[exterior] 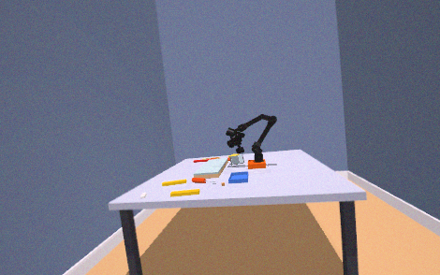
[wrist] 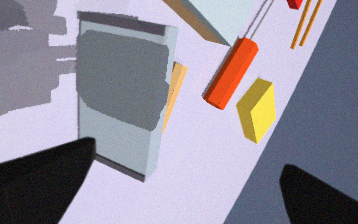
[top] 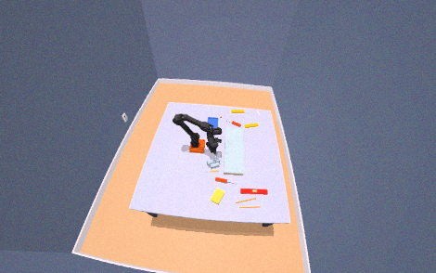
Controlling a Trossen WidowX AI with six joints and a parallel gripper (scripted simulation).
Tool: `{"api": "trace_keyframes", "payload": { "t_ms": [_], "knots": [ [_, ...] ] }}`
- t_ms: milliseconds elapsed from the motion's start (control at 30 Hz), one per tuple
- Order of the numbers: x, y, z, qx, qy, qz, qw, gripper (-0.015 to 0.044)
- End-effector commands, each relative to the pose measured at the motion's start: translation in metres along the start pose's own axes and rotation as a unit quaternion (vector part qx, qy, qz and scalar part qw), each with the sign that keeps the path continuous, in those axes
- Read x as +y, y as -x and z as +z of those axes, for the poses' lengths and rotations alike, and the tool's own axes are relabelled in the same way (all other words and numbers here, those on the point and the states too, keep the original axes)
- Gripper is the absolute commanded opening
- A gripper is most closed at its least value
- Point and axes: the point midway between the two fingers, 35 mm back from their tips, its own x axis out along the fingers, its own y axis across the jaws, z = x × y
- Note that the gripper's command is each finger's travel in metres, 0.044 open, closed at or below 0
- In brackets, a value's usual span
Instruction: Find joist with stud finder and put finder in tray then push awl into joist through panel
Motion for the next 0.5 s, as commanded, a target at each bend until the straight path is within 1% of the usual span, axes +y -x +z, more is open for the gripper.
{"api": "trace_keyframes", "payload": {
  "t_ms": [0,333,367,467],
  "knots": [
    [0.001,0.0,0.0,0.0,0.002,0.001,1.0,0.044],
    [0.0,-0.001,0.0,0.001,0.009,0.005,1.0,0.044],
    [0.0,-0.002,0.001,0.004,0.032,0.015,0.999,0.044],
    [-0.004,-0.011,0.003,0.011,0.155,0.077,0.985,0.044]
  ]
}}
